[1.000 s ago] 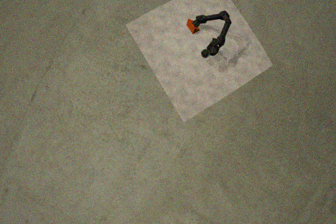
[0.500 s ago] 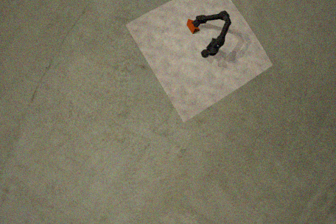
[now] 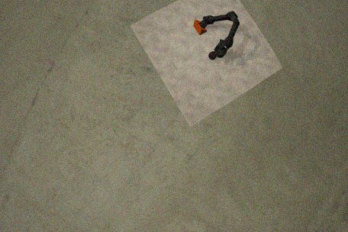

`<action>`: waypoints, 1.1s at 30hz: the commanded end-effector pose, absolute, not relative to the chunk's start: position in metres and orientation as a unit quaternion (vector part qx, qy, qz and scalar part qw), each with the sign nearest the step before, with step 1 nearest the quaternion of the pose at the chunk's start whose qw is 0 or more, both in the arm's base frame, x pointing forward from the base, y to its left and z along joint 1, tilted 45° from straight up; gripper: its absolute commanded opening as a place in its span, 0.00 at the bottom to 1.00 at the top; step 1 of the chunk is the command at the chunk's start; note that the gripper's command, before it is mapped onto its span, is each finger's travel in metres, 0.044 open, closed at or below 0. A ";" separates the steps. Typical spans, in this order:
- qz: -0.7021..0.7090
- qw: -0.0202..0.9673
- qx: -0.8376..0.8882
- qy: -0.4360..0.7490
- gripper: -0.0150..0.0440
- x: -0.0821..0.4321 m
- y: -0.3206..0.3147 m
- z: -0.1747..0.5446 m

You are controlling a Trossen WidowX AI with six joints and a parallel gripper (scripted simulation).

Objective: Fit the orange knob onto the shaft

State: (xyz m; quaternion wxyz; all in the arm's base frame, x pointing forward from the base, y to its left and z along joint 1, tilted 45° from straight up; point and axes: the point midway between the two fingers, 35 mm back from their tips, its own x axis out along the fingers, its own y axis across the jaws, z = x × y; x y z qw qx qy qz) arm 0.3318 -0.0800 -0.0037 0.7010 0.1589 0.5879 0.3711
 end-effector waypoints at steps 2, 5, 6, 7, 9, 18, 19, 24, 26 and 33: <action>0.401 0.711 0.120 0.565 0.25 0.334 -0.082 -0.002; 0.401 0.711 0.120 0.565 0.25 0.333 -0.081 -0.003; 0.401 0.711 0.120 0.565 0.25 0.333 -0.081 -0.004; 0.401 0.711 0.120 0.565 0.25 0.333 -0.081 -0.004; 0.401 0.711 0.120 0.565 0.25 0.332 -0.080 -0.005; 0.401 0.711 0.120 0.565 0.25 0.332 -0.078 -0.006; 0.401 0.711 0.120 0.565 0.25 0.332 -0.078 -0.006; 0.401 0.711 0.120 0.565 0.25 0.333 -0.080 -0.004; 0.401 0.711 0.120 0.565 0.25 0.333 -0.081 -0.003; 0.447 0.718 0.059 0.530 0.25 0.333 -0.082 -0.003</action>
